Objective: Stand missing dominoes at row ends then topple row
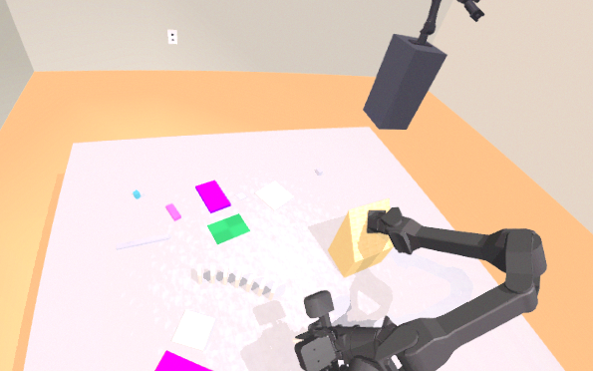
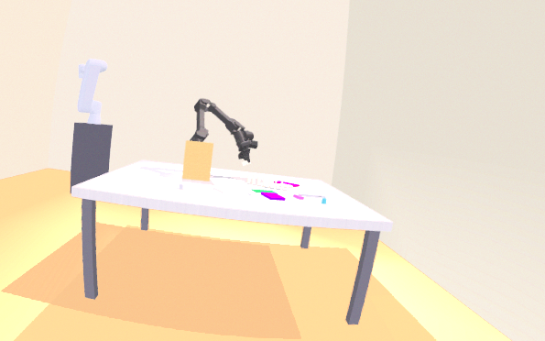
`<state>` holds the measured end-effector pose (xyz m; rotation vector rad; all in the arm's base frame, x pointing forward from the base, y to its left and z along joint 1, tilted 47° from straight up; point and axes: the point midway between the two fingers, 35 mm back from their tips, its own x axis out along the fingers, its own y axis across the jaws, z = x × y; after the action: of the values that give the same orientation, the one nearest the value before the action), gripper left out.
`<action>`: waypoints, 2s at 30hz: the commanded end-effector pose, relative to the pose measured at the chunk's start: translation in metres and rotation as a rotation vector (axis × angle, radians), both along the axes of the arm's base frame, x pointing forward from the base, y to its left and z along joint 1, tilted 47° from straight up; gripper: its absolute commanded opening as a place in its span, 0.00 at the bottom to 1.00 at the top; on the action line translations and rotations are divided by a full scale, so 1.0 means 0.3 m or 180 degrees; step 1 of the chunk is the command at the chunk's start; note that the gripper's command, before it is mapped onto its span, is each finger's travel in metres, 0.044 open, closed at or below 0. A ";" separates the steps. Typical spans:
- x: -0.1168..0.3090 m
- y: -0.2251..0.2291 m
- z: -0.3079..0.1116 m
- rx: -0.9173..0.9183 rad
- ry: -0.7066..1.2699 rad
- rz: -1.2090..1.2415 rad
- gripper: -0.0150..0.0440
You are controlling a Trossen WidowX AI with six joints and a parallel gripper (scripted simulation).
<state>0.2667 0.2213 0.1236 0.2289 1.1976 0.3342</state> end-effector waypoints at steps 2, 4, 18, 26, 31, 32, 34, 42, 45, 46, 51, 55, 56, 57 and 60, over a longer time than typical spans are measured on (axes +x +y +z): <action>0.007 0.015 -0.005 -0.0056 -0.0396 -0.0208 0.29; 0.009 0.023 -0.003 -0.0057 -0.0554 -0.0292 0.29; -0.018 0.056 0.054 0.0256 -0.1592 -0.0997 0.29; -0.066 0.046 0.105 0.0653 -0.2075 -0.1479 0.29; -0.107 0.025 0.137 0.0962 -0.2317 -0.1806 0.29; -0.116 0.019 0.142 0.1028 -0.2359 -0.1874 0.29; -0.134 0.006 0.153 0.1165 -0.2437 -0.2011 0.29; -0.178 -0.031 0.174 0.1487 -0.2580 -0.2331 0.29; -0.178 -0.031 0.174 0.1487 -0.2580 -0.2331 0.29; -0.178 -0.031 0.174 0.1487 -0.2580 -0.2331 0.29; -0.178 -0.031 0.174 0.1487 -0.2580 -0.2331 0.29; -0.178 -0.031 0.174 0.1487 -0.2580 -0.2331 0.29; -0.178 -0.031 0.174 0.1487 -0.2580 -0.2331 0.29; -0.178 -0.031 0.174 0.1487 -0.2580 -0.2331 0.29; -0.178 -0.030 0.174 0.1487 -0.2579 -0.2331 0.29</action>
<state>0.2132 0.2131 0.1758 0.8182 0.1781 0.0350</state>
